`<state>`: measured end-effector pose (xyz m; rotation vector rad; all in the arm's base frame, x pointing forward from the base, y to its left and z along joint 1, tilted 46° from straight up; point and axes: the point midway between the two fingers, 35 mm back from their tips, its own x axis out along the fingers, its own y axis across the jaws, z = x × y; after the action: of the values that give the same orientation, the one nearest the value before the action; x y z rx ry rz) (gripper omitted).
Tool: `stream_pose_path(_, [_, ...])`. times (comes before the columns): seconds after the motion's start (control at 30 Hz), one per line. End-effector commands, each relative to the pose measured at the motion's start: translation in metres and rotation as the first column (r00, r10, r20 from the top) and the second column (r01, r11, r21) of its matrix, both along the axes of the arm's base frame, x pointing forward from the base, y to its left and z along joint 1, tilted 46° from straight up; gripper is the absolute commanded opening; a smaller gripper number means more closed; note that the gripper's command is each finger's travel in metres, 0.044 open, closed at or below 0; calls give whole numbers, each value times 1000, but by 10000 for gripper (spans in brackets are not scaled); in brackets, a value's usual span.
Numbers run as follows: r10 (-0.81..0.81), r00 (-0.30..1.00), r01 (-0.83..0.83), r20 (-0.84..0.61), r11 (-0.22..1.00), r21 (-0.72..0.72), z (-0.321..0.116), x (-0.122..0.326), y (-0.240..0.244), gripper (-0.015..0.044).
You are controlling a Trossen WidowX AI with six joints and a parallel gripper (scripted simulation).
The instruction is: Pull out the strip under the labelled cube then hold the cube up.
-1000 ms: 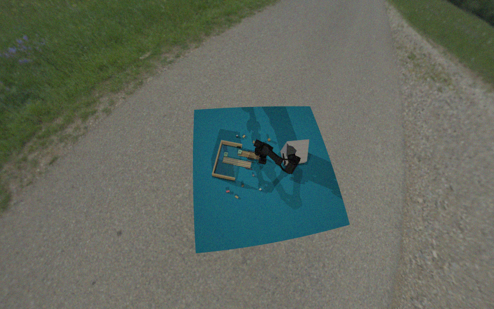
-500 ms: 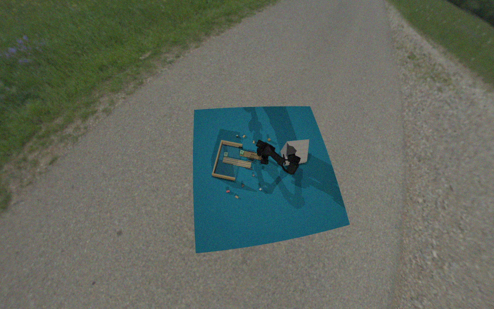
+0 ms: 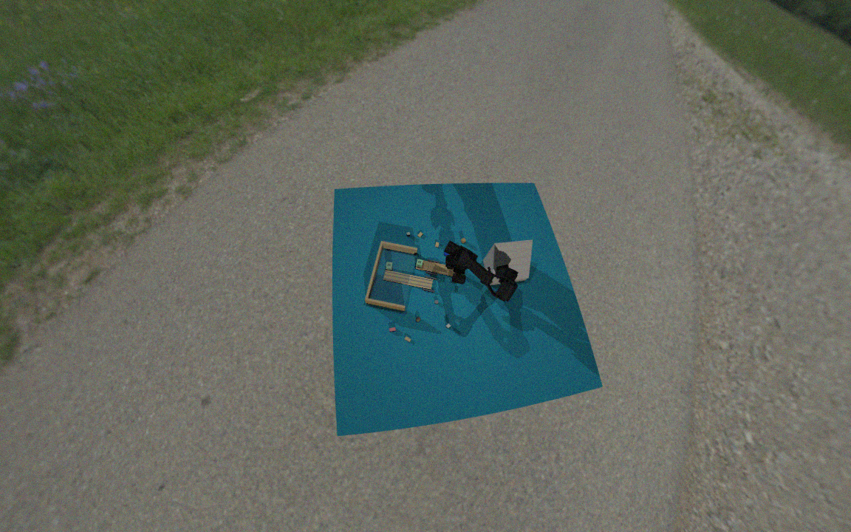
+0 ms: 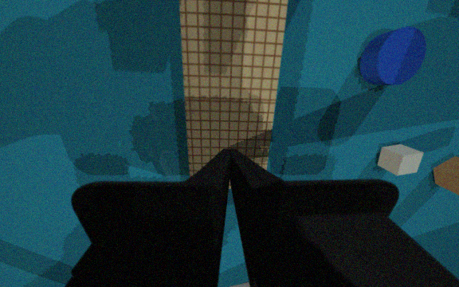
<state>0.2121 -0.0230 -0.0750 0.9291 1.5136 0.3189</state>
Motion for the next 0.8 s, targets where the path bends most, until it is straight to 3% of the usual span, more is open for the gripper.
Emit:
stream_pose_path(0.0, [21,999,-21,-32,1000,13,-1,-15,10,0])
stream_pose_path(0.77, [21,999,-21,-33,1000,13,2,-27,14,0])
